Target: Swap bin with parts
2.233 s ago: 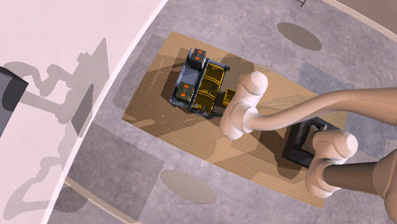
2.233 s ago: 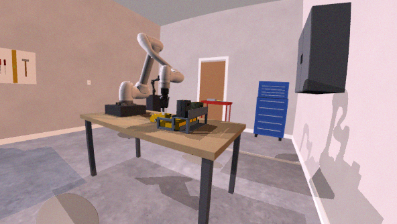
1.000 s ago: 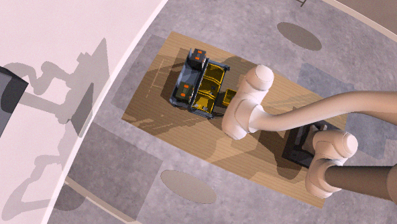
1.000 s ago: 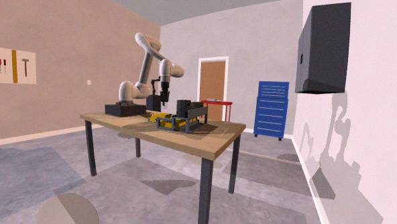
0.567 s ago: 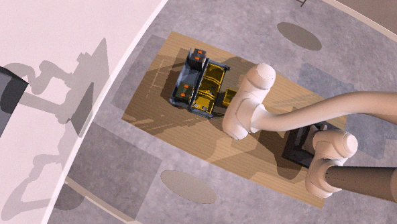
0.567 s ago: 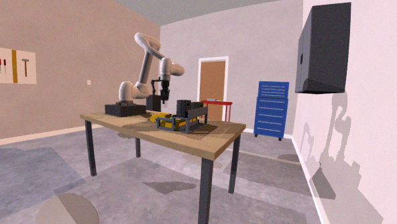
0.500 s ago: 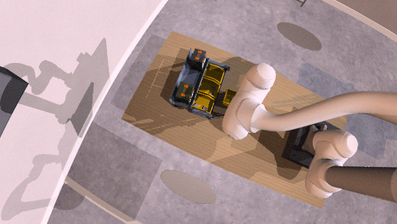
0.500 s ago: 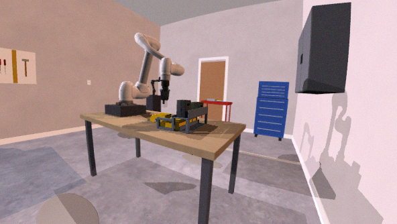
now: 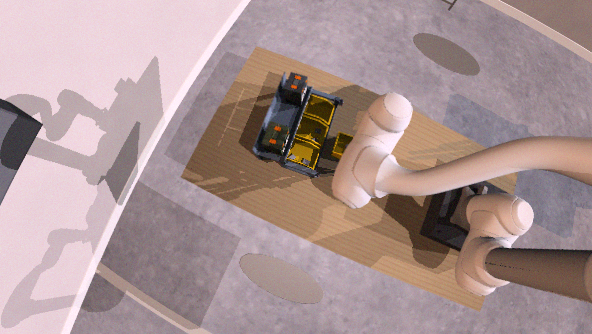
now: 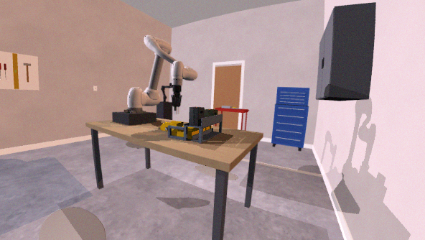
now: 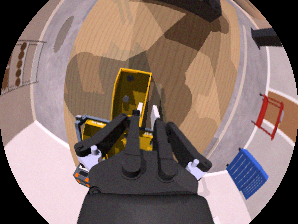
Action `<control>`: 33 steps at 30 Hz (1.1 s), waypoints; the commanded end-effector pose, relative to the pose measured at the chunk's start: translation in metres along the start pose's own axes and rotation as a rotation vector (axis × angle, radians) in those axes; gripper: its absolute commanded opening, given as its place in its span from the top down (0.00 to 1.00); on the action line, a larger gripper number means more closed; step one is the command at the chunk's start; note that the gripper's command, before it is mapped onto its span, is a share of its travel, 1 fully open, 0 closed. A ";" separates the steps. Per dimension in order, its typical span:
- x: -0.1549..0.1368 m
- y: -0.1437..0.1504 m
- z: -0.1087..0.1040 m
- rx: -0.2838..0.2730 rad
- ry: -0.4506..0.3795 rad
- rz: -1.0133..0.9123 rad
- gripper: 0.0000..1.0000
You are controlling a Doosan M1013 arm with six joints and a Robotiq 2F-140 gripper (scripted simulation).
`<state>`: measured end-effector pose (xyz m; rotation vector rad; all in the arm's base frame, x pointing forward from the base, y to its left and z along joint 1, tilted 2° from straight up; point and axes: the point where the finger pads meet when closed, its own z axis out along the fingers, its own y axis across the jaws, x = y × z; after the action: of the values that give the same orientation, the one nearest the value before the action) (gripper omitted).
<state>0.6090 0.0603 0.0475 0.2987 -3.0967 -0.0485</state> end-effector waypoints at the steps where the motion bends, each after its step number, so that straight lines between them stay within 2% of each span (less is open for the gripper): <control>1: 0.000 -0.001 -0.005 0.000 -0.002 0.004 0.76; 10: 0.000 -0.001 -0.005 0.000 -0.002 0.004 0.76; 11: 0.000 -0.001 -0.005 0.000 -0.002 0.004 0.90; 33: 0.000 -0.001 -0.005 0.000 -0.002 0.004 0.90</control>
<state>0.6091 0.0603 0.0480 0.2987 -3.0968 -0.0485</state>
